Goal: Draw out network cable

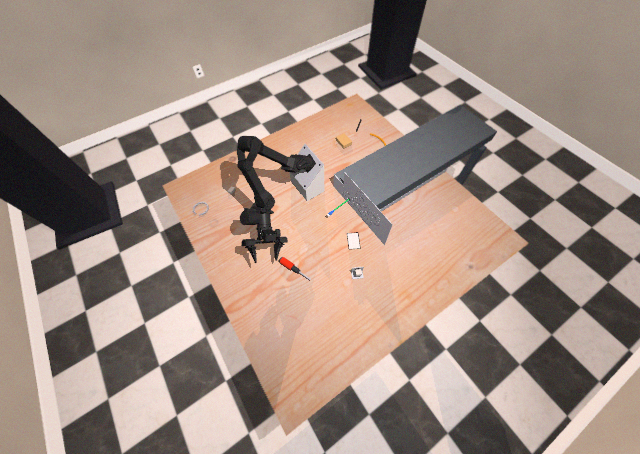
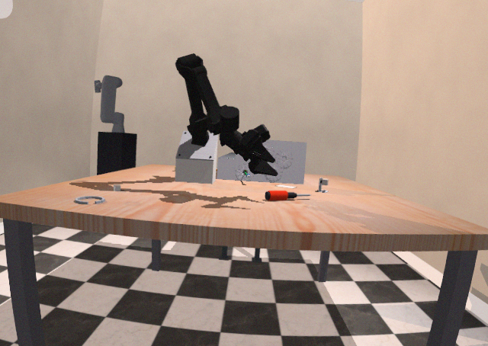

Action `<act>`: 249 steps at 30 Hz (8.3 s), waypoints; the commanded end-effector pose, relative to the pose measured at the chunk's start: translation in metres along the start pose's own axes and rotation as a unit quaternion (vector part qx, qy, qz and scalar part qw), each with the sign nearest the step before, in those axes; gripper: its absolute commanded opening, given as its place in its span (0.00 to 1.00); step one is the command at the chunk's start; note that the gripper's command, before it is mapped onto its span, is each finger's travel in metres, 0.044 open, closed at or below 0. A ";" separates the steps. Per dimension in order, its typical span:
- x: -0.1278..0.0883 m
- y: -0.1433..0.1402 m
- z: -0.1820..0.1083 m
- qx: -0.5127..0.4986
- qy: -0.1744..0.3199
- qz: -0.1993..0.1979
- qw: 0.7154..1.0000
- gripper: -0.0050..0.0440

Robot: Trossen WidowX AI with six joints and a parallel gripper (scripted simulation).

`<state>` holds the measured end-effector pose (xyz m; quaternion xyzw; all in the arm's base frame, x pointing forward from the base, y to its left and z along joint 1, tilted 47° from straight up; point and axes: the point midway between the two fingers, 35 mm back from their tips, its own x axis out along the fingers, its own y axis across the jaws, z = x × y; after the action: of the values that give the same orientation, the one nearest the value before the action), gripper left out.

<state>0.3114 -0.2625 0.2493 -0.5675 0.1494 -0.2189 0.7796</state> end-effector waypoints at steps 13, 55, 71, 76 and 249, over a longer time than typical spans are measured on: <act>0.009 0.122 0.044 0.194 0.149 0.216 0.945 1.00; -0.134 0.214 0.104 0.032 0.448 0.261 0.855 1.00; -0.131 0.219 0.094 0.321 0.513 0.091 0.791 1.00; -0.127 0.220 0.093 0.425 0.519 0.023 0.741 1.00; -0.184 0.373 0.016 0.584 0.509 -0.092 0.625 0.10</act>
<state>0.2263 -0.0582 -0.1047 0.1962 0.3120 -0.5859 0.7218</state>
